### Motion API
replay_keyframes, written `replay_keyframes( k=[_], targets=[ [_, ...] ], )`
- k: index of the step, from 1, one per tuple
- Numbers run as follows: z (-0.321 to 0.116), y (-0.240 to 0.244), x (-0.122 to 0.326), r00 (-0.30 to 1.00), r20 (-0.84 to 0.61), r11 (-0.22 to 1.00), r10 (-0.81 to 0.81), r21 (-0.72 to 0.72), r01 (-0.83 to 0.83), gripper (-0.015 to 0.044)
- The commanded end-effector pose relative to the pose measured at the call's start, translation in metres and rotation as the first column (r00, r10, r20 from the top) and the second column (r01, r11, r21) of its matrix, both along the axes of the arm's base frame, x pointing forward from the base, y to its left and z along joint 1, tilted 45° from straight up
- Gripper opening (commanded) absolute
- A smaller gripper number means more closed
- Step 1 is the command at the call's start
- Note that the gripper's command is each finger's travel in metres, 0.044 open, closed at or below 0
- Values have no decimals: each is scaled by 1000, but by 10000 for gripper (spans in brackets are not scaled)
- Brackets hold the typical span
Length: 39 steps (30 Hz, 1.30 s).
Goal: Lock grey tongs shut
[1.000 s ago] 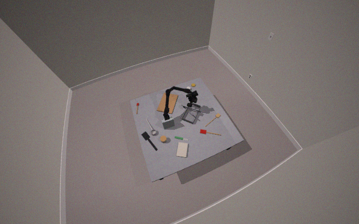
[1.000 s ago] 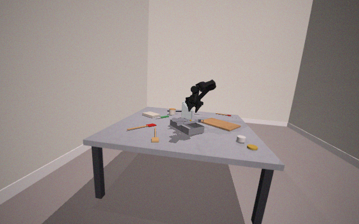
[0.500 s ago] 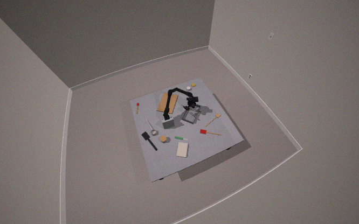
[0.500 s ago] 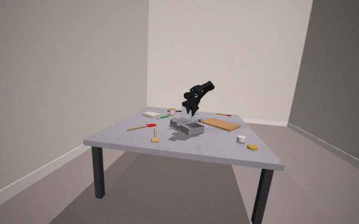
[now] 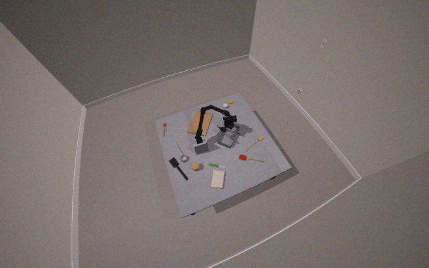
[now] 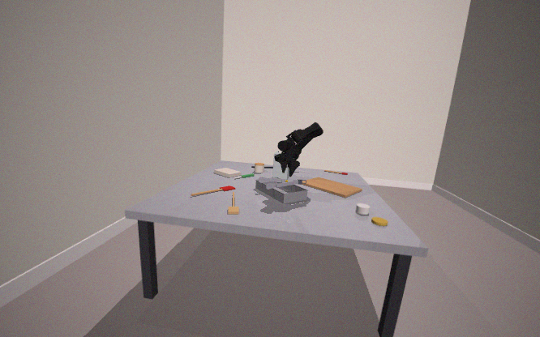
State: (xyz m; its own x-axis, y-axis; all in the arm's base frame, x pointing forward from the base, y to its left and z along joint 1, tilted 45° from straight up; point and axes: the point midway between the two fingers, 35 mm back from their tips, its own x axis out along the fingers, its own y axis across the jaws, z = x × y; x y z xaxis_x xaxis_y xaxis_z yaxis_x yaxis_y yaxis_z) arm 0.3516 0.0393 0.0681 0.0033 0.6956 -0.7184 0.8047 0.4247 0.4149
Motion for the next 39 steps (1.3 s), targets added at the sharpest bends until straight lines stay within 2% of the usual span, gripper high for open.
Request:
replay_keyframes(
  k=[1, 39],
  targets=[
    [-6, 6, -1, 1000, -8, 1000, -3, 5, 3, 440],
    [-50, 50, 0, 1000, -7, 1000, -3, 8, 4, 440]
  ],
)
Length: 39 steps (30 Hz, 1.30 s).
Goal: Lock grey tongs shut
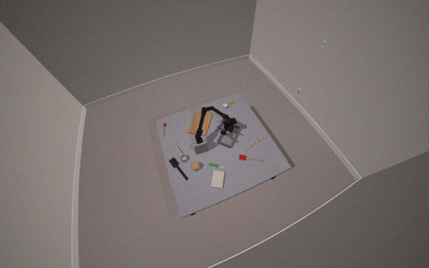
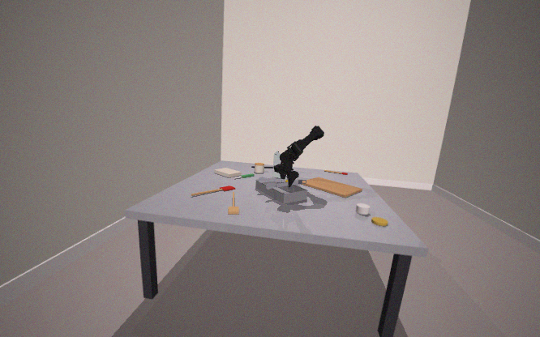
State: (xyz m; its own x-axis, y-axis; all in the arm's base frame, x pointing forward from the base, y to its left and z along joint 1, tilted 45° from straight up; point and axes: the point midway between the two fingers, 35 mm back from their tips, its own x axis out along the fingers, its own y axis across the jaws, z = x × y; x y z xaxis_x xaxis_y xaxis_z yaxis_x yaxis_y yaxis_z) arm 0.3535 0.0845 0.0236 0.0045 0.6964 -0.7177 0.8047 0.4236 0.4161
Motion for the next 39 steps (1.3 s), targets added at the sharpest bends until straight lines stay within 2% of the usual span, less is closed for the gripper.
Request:
replay_keyframes(
  k=[1, 16, 19, 39],
  targets=[
    [-6, 6, -2, 1000, -8, 1000, -3, 7, 3, 440],
    [-19, 21, -5, 1000, -8, 1000, -2, 11, 2, 440],
    [-16, 18, -3, 1000, -1, 1000, 2, 5, -2, 361],
    [-16, 18, -3, 1000, -1, 1000, 2, 5, -2, 228]
  ],
)
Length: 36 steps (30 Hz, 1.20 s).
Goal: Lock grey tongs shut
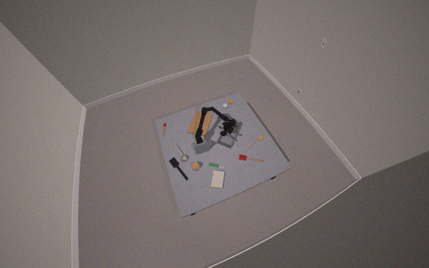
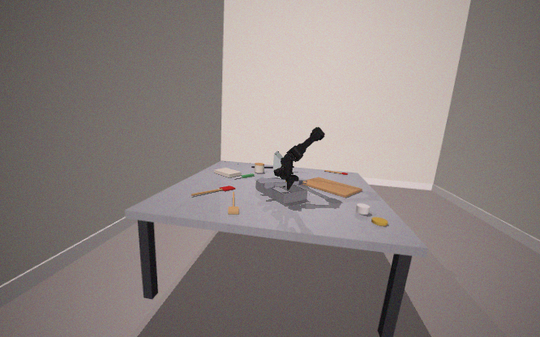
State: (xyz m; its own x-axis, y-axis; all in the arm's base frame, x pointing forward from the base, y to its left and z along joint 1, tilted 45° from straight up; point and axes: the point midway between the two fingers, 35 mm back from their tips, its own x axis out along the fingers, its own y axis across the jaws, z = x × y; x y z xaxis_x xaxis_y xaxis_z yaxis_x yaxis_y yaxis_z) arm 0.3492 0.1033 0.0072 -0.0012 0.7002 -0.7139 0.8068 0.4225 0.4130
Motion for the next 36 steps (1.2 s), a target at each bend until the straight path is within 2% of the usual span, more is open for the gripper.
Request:
replay_keyframes(
  k=[1, 32, 36],
  targets=[
    [0, 0, 1, 1000, 5, 1000, 0, -1, 0, 221],
    [0, 0, 1, 1000, 5, 1000, 0, -1, 0, 15],
    [0, 0, 1, 1000, 5, 1000, 0, -1, 0, -90]
  ],
)
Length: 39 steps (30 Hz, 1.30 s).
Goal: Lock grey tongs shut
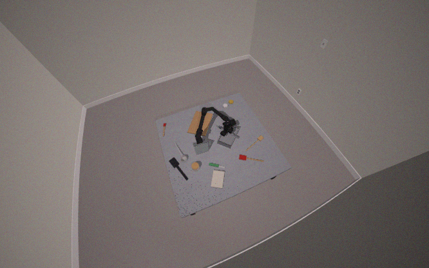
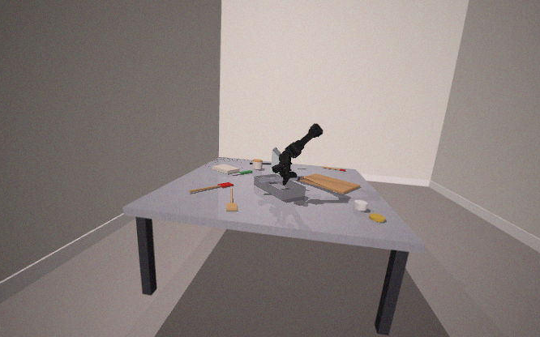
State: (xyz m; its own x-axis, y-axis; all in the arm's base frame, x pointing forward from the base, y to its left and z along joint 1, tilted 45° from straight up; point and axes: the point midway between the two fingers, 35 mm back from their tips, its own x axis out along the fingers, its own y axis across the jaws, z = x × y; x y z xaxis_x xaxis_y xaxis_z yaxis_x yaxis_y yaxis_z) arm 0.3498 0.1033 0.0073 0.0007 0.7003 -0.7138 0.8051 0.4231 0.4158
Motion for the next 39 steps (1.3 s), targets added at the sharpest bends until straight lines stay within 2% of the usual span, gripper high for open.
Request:
replay_keyframes(
  k=[1, 3, 9, 17, 32, 39],
  targets=[
    [0, 0, 1, 1000, 2, 1000, -1, -1, 1, -117],
    [0, 0, 1, 1000, 2, 1000, -1, -1, 1, -150],
    [5, -6, 2, 1000, 1, 1000, -1, -2, 1, -150],
    [70, -70, 0, 1000, -5, 1000, -4, 1, 4, -150],
    [67, -65, -2, 1000, -16, 1000, 3, 8, -3, -150],
    [88, -45, -9, 993, 73, 996, 93, -6, -93, -150]
  ],
)
